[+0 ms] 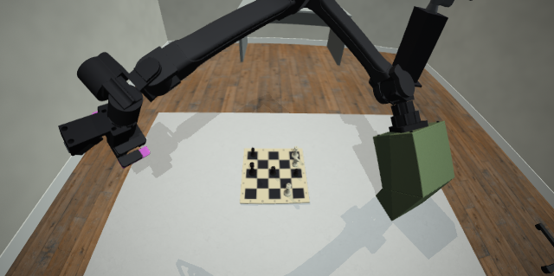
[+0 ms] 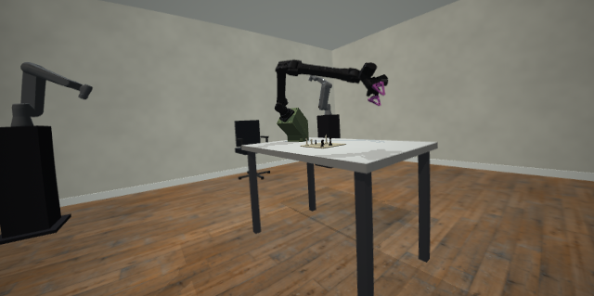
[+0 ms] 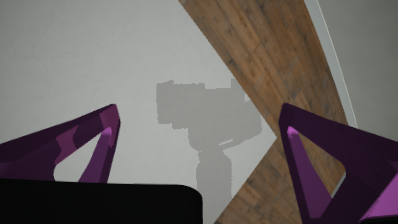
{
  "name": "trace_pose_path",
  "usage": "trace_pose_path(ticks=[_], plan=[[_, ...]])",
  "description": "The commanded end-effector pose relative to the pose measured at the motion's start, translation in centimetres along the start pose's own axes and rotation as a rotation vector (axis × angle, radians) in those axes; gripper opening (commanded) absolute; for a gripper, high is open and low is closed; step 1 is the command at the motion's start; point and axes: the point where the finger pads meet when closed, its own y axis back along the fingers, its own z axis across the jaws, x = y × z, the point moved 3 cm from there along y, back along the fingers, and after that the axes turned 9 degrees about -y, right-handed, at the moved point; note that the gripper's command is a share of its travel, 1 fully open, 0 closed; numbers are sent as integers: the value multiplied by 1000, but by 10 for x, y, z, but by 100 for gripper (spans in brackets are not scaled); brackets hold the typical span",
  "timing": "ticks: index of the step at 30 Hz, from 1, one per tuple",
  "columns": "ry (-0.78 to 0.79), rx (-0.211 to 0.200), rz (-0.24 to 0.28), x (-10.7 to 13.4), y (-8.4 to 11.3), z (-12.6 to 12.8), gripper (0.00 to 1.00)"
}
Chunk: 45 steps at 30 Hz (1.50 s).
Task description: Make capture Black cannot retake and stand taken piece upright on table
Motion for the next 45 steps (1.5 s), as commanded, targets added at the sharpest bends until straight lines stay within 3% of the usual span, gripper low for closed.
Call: trace_pose_path(ticks=[1, 17, 18, 21, 24, 26, 27, 28, 29, 30, 31, 34, 36, 37, 38, 39, 40, 41, 43, 45], plan=[[-6, 6, -9, -4, 6, -5, 100], [-6, 6, -9, -4, 6, -5, 100], [-35, 20, -23, -8, 13, -20, 100], [-39, -19, 13, 25, 3, -21, 100], [-40, -108, 68, 80, 4, -12, 100], [-40, -108, 68, 82, 4, -13, 100], [-41, -151, 96, 109, 7, -8, 100], [-41, -151, 96, 109, 7, -8, 100], [-44, -196, 130, 137, 12, 0, 100], [-44, -196, 130, 140, 12, -1, 100], [-48, -244, 167, 168, 18, 7, 100], [-48, -244, 167, 171, 18, 7, 100], [-58, -336, 247, 235, 36, 24, 100], [-58, -336, 247, 235, 36, 24, 100], [-64, -377, 287, 263, 46, 33, 100], [-64, -377, 287, 263, 46, 33, 100], [-69, -412, 323, 288, 55, 42, 100], [-69, -412, 323, 288, 55, 42, 100], [-76, -463, 379, 324, 72, 55, 100], [-80, -486, 406, 340, 80, 61, 100]])
